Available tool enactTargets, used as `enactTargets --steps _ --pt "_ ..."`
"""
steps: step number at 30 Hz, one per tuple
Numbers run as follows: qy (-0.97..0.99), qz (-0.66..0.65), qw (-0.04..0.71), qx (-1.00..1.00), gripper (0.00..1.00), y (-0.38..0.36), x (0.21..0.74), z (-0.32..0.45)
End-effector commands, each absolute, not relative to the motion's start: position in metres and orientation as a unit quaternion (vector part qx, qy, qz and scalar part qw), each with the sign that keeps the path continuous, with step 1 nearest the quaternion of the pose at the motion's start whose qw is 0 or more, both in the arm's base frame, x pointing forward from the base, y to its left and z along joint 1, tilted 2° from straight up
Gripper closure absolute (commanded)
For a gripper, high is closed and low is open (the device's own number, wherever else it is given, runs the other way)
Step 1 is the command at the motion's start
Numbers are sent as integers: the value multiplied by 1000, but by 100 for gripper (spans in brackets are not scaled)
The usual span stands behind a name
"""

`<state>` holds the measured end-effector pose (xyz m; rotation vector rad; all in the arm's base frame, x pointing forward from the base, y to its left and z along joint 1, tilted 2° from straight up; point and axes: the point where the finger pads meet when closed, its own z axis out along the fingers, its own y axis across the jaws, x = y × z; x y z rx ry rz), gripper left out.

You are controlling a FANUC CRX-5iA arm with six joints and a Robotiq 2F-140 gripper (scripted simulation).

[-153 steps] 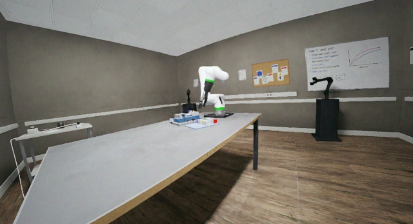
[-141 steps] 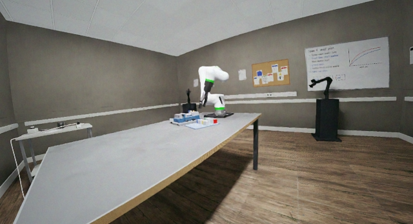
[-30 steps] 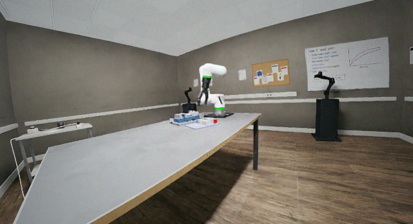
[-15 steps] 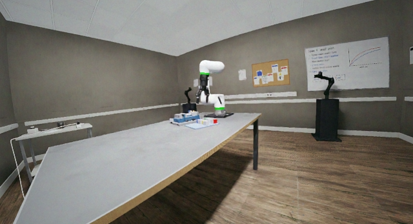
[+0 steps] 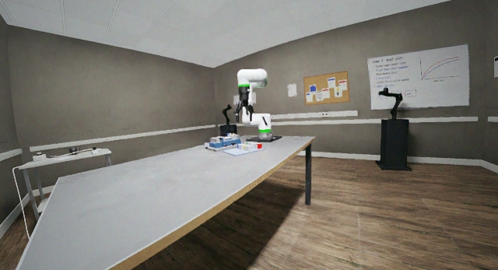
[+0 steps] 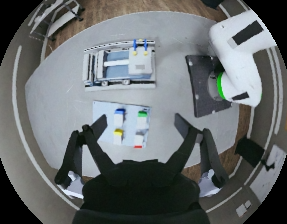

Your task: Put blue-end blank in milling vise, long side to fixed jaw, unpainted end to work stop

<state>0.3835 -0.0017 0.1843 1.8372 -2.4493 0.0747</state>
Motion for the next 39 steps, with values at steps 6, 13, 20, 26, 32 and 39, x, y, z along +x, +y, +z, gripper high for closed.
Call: enactTargets --steps 6,13,20,26,32,39 --pt "-816 13 30 578 0 7 394 197" --pt "-834 0 20 552 0 17 406 210" --pt "-836 -2 18 548 0 23 413 218" --pt "-838 -3 17 546 0 33 424 231" --pt "-839 -4 17 544 0 43 436 244" --pt "-839 -3 16 544 0 51 445 254"
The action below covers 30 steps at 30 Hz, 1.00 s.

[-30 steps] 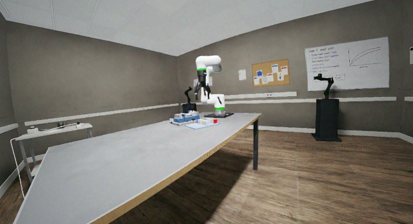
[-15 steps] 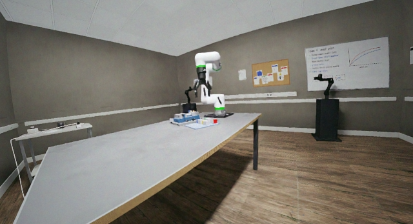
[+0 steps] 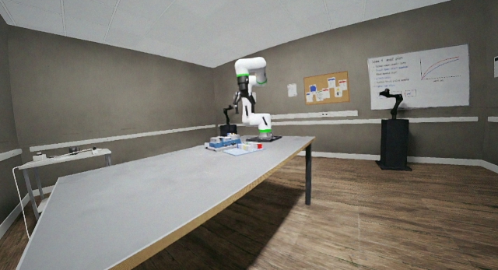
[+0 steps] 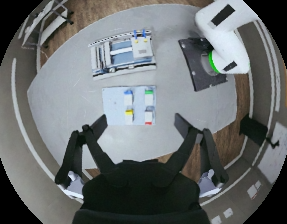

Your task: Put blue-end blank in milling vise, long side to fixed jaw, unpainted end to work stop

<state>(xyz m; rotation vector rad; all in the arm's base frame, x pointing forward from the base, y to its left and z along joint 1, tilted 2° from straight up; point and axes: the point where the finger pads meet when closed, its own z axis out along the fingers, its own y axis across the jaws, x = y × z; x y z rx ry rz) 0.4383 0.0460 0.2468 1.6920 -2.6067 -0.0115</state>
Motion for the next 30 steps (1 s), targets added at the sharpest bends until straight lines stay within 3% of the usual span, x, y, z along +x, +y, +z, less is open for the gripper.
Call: enactTargets --steps 1,30 --pt "-839 -3 16 544 0 53 447 257" --pt "-839 -4 16 544 0 81 480 294"
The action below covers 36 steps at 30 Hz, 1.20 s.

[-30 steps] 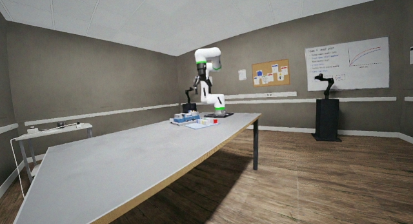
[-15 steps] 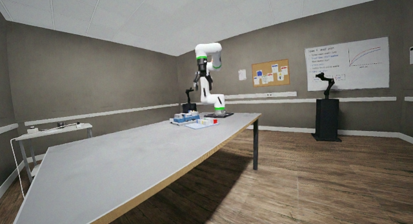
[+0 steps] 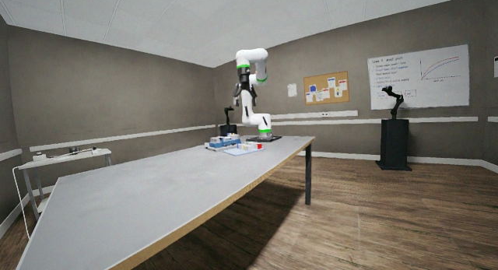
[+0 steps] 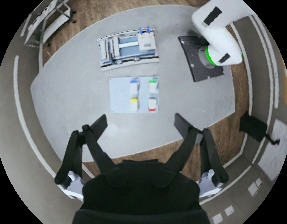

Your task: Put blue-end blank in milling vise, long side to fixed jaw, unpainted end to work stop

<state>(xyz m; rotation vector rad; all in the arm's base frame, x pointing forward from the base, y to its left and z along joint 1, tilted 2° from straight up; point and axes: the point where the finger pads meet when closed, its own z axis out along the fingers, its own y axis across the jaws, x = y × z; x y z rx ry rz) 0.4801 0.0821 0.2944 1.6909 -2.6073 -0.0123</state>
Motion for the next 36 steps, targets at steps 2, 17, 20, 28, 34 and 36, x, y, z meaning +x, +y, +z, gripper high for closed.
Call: enactTargets --steps 2,17,20,28,34,36 --pt "-839 -4 16 544 0 81 479 294" --pt "-839 -4 17 544 0 78 476 290" --pt "-839 -4 17 544 0 78 475 289" --pt "-839 -4 17 544 0 76 473 287" --pt "-839 -4 17 544 0 75 473 287" --pt "-839 -4 17 544 0 75 473 286"
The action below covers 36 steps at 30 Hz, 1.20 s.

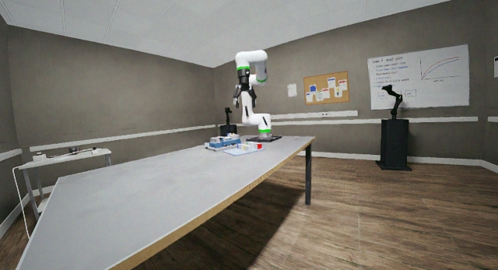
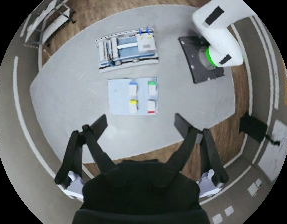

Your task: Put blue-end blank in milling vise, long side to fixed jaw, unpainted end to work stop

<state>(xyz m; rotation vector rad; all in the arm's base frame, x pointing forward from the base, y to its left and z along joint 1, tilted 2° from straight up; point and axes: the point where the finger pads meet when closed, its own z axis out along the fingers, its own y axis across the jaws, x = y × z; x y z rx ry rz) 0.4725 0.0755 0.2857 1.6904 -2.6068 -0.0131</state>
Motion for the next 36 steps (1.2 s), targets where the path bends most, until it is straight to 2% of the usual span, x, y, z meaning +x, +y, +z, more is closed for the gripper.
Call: enactTargets --steps 1,36 --pt "-839 -4 17 544 0 75 472 286" --pt "-839 -4 17 544 0 73 470 283"
